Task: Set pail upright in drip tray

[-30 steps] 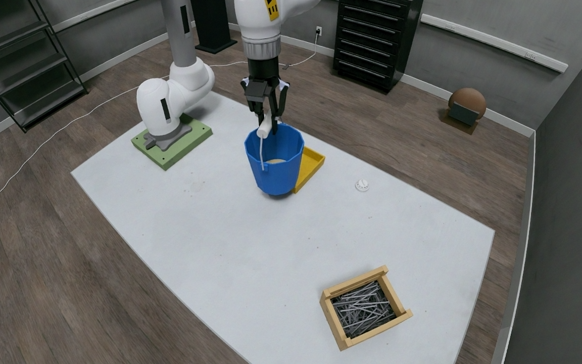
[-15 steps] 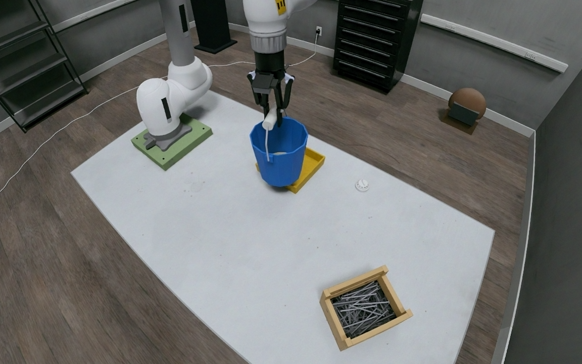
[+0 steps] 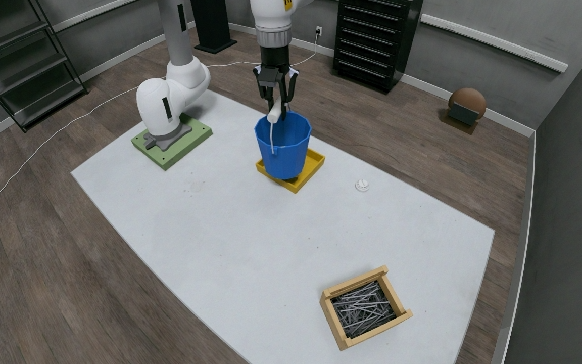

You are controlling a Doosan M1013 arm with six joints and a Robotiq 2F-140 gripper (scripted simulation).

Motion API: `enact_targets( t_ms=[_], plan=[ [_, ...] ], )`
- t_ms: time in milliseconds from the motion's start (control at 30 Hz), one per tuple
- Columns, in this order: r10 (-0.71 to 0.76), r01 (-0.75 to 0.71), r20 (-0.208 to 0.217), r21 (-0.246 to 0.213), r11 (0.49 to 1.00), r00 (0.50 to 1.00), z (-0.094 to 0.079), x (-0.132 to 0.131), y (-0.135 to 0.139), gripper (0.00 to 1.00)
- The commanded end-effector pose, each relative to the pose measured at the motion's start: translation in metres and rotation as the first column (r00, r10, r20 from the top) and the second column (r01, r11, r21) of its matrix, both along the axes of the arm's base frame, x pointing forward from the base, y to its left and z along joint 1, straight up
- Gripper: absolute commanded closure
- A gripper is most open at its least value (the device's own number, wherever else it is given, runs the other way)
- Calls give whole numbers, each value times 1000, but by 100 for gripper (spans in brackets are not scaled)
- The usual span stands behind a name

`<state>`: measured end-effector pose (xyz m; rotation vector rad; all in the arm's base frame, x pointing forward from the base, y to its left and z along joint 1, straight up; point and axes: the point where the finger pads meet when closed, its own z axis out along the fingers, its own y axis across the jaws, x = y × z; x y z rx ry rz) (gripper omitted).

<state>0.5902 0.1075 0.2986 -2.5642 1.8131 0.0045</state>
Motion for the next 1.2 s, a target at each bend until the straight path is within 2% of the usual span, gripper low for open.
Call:
enact_targets(
  t_ms=[0,700,1167],
  plan=[
    [0,0,1,1,1000,1000,1,-2,10,90],
    [0,0,1,1,1000,1000,1,-11,45,90],
    [0,0,1,1,1000,1000,1,-15,58,90]
  ],
)
